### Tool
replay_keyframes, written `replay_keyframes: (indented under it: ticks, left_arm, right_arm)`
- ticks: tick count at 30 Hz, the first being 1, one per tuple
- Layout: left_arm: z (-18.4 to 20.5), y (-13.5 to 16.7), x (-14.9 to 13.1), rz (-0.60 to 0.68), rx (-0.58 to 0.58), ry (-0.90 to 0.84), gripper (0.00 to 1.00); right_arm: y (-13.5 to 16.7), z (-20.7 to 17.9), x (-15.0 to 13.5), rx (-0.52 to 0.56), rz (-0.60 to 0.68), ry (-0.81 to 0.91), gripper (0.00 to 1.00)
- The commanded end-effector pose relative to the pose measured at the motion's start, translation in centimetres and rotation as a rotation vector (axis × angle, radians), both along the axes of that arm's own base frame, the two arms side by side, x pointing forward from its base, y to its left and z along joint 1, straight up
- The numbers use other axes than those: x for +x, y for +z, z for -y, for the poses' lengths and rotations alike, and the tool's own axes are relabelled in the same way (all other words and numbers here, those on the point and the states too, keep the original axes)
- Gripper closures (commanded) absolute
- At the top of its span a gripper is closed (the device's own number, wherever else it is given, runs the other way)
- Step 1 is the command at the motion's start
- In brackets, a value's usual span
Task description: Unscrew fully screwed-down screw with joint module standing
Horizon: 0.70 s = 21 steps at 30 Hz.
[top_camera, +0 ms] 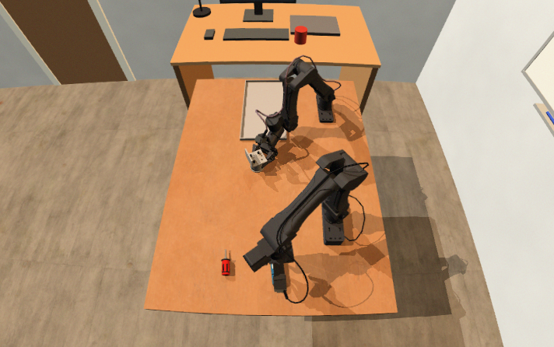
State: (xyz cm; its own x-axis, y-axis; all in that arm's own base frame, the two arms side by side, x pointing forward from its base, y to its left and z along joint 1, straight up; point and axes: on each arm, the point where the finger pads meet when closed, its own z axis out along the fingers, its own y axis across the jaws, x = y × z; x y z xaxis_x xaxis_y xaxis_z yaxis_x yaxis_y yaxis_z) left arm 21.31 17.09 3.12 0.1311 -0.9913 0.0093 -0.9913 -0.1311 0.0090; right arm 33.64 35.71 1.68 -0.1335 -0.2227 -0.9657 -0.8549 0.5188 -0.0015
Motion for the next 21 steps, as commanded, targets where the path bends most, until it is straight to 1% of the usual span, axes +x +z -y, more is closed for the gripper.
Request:
replay_keyframes:
  ticks: [1,3,4,20,21]
  left_arm:
    - [-1.02,1.91,0.72,0.033,0.042,0.006,0.35]
    - [-1.02,1.91,0.72,0.033,0.042,0.006,0.35]
    - [-1.02,1.91,0.72,0.033,0.042,0.006,0.35]
    - [-1.02,1.91,0.72,0.033,0.042,0.006,0.35]
    - [-1.02,1.91,0.72,0.033,0.042,0.006,0.35]
  right_arm:
    - [-1.47,0.21,-0.88,-0.025,-0.044,0.011,0.41]
    - [-1.47,0.21,-0.88,-0.025,-0.044,0.011,0.41]
    - [-1.47,0.21,-0.88,-0.025,-0.044,0.011,0.32]
    - [-1.47,0.22,-0.86,-0.025,-0.043,0.01,0.32]
    - [-1.47,0.22,-0.86,-0.025,-0.043,0.01,0.23]
